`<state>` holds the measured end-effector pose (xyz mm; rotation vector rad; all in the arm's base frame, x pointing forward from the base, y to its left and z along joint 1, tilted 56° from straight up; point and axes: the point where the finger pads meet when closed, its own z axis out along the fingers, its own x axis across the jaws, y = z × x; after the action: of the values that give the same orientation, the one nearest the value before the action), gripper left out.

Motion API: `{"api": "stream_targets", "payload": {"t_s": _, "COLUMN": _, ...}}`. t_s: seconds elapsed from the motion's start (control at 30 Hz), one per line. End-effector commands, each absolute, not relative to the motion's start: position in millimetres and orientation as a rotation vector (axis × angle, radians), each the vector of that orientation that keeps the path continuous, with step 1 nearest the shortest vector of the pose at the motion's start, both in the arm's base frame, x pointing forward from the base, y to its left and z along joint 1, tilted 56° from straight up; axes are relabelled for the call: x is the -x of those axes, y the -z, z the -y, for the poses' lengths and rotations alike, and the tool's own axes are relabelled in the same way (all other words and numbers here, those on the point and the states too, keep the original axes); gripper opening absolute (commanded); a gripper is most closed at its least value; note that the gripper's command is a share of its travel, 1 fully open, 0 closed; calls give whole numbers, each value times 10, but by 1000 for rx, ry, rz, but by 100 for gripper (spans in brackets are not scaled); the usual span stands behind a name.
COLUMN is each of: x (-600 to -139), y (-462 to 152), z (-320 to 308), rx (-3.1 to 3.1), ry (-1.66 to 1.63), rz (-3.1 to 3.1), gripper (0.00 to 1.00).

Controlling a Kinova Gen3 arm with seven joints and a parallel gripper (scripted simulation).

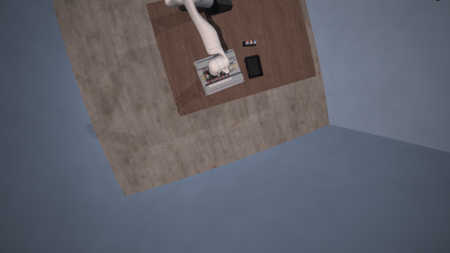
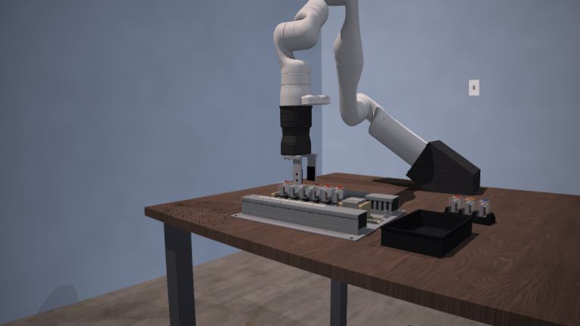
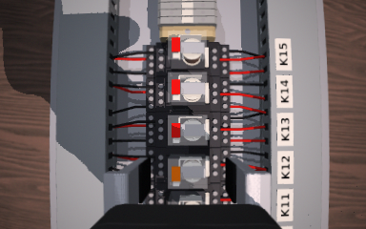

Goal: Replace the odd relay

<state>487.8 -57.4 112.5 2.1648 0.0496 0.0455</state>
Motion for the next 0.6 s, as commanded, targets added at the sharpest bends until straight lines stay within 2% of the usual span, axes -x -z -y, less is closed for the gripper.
{"api": "stream_targets", "payload": {"t_s": 0.0, "x": -4880, "y": -1095, "z": 604, "rx": -2165, "ry": -48, "rz": -48, "gripper": 100}}
{"api": "stream_targets", "payload": {"t_s": 0.57, "x": -4887, "y": -1083, "z": 646, "rx": -2165, "ry": -48, "rz": -48, "gripper": 100}}
